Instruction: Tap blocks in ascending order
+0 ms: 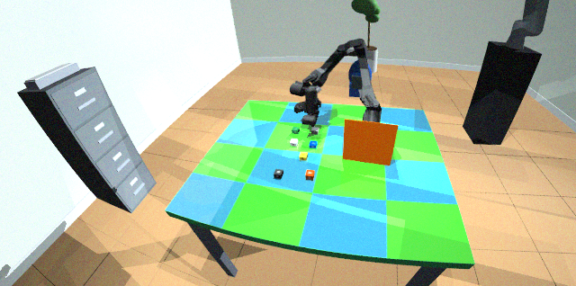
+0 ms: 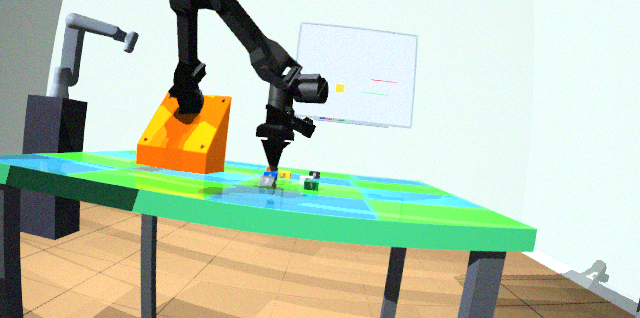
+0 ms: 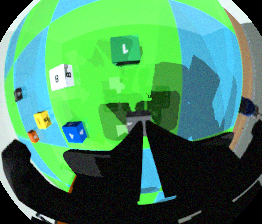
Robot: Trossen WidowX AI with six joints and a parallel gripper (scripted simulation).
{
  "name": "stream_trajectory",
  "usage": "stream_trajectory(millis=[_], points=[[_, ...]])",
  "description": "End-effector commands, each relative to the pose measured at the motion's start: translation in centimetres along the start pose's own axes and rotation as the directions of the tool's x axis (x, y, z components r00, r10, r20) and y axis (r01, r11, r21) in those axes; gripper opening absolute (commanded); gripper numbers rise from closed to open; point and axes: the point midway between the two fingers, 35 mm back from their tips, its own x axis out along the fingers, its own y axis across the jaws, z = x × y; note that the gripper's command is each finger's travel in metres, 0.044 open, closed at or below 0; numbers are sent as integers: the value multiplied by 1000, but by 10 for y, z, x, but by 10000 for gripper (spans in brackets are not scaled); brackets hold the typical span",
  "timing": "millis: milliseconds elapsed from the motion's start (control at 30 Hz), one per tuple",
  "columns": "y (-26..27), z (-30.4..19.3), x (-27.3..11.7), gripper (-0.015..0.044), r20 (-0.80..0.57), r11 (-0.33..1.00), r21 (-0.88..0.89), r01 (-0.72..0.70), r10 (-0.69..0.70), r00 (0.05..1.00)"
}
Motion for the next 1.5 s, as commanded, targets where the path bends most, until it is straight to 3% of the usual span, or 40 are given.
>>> stream_trajectory(millis=[0, 367, 500, 667, 867, 1067, 1467], points=[[3, -3, 8, 20, -6, 1000, -11, -8, 8, 1000], [3, -3, 17, 20, -6, 1000, -11, -7, 7, 1000], [3, -2, -11, 20, -5, 1000, -10, -7, 7, 1000], [3, -2, -16, 20, -6, 1000, -11, -9, 9, 1000], [3, -1, -91, 20, -6, 1000, -11, -12, 12, 1000], [5, 0, -94, 20, -5, 1000, -13, -12, 12, 1000], [109, 69, -96, 20, -3, 1000, -8, -16, 16, 1000]])
